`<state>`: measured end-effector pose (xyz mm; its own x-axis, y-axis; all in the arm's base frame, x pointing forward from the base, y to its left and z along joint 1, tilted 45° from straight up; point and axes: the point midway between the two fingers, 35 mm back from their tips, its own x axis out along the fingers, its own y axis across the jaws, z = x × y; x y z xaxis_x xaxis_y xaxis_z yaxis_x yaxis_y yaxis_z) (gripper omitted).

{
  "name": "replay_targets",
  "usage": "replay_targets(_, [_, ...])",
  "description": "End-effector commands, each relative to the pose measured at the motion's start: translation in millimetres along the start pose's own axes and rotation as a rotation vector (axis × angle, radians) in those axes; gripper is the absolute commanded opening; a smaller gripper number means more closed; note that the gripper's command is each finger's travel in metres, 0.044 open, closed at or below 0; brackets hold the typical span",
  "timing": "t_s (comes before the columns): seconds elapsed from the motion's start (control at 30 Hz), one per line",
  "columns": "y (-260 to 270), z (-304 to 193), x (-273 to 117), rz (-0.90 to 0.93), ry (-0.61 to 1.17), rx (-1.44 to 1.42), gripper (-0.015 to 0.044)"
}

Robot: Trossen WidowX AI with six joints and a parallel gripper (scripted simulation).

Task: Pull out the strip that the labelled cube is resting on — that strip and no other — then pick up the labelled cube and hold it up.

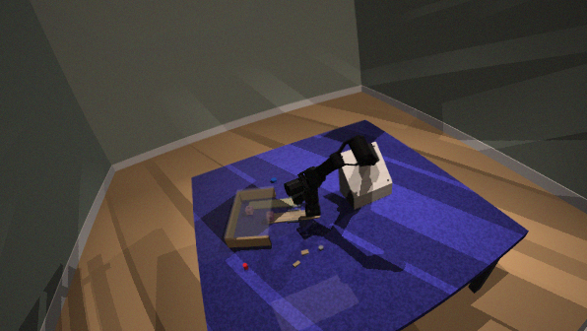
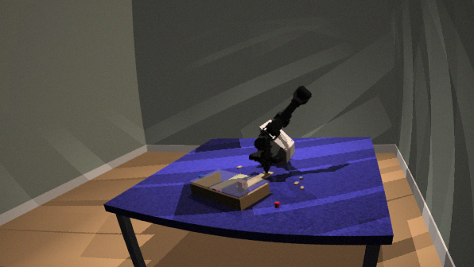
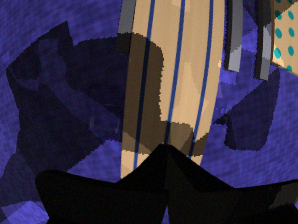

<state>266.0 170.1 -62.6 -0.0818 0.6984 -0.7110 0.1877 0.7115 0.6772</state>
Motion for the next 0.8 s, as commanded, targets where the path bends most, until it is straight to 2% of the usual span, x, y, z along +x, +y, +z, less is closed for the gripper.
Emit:
replay_targets(0.0, [-2.1, -14.5, 4.2, -0.007, 0.023, 0.007, 0.0000])
replay_targets(0.77, [-1.8, -48.0, 3.7, -0.007, 0.025, 0.009, 0.0000])
